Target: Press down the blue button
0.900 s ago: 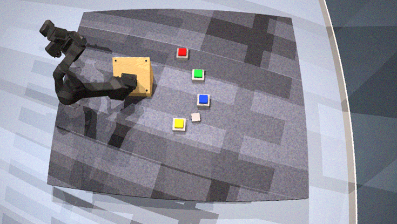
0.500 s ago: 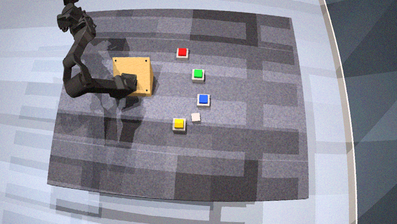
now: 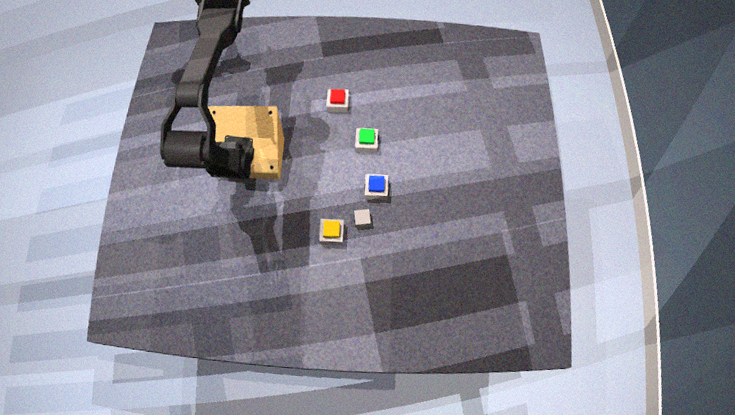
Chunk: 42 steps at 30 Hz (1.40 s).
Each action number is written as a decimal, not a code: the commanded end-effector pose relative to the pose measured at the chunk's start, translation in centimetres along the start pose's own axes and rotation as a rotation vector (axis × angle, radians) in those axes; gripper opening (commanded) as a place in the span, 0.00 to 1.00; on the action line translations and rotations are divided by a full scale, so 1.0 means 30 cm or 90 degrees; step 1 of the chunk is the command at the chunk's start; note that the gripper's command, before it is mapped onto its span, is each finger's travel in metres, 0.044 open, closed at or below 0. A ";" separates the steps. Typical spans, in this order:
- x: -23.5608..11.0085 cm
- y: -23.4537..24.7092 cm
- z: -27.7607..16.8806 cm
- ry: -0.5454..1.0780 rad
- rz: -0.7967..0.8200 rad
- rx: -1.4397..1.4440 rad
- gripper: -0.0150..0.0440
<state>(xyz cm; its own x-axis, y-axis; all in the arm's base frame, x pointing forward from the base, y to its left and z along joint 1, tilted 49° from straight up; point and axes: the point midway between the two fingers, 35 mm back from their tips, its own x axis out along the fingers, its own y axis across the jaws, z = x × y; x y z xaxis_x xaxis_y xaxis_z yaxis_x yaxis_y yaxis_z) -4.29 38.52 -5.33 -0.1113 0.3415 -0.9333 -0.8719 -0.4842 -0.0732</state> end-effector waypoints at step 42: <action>-0.889 -0.449 -1.406 0.718 -0.546 1.104 0.40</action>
<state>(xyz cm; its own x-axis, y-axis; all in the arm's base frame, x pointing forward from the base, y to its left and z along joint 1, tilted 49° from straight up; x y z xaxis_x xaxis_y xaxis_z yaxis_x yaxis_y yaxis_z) 30.43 1.87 5.62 0.0760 -0.7471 -0.6604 -0.0603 0.6577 -0.7509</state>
